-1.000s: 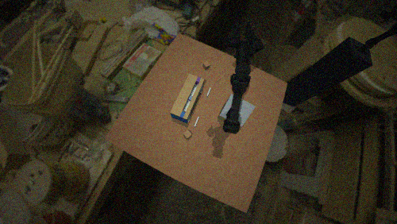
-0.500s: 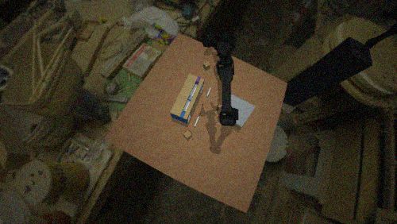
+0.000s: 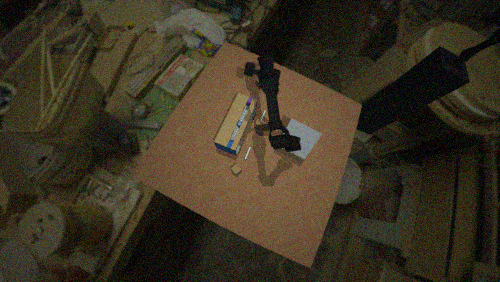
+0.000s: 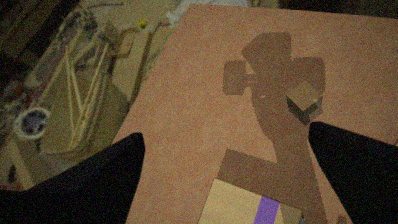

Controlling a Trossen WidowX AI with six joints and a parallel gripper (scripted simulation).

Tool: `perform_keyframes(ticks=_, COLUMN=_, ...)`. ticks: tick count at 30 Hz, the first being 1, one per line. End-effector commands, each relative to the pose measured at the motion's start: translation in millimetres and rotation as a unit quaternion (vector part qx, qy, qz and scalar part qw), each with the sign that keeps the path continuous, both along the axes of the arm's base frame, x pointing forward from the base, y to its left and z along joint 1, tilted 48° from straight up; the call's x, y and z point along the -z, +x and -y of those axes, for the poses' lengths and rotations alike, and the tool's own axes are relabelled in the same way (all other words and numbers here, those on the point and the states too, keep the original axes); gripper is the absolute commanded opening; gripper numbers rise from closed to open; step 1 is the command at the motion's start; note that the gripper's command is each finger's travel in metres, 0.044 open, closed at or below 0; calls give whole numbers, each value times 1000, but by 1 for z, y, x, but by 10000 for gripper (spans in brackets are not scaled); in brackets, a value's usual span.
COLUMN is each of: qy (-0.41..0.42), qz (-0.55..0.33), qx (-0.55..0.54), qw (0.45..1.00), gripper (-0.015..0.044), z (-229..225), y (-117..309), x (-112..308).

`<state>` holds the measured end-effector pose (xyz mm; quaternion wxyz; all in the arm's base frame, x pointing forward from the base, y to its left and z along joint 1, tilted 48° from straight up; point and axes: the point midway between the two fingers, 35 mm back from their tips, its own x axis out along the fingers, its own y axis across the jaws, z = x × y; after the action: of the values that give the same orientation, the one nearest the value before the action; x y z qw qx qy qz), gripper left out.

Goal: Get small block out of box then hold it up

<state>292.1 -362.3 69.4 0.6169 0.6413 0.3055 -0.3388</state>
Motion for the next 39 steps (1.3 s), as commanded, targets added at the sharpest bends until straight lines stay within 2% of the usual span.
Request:
perform_keyframes(ticks=1, qy=99, qz=-27, qx=-64, qw=993, gripper=400, z=-57, y=10, x=32)
perform_keyframes(ticks=9, qy=313, qz=-89, qx=-153, qw=933, gripper=400, z=-171, y=11, x=65)
perform_keyframes(ticks=17, qy=524, qz=-171, qx=-168, qw=817, gripper=400, z=-267, y=1, x=60)
perform_keyframes(ticks=39, qy=527, qz=-173, qx=-167, qw=815, gripper=400, z=-278, y=7, x=70)
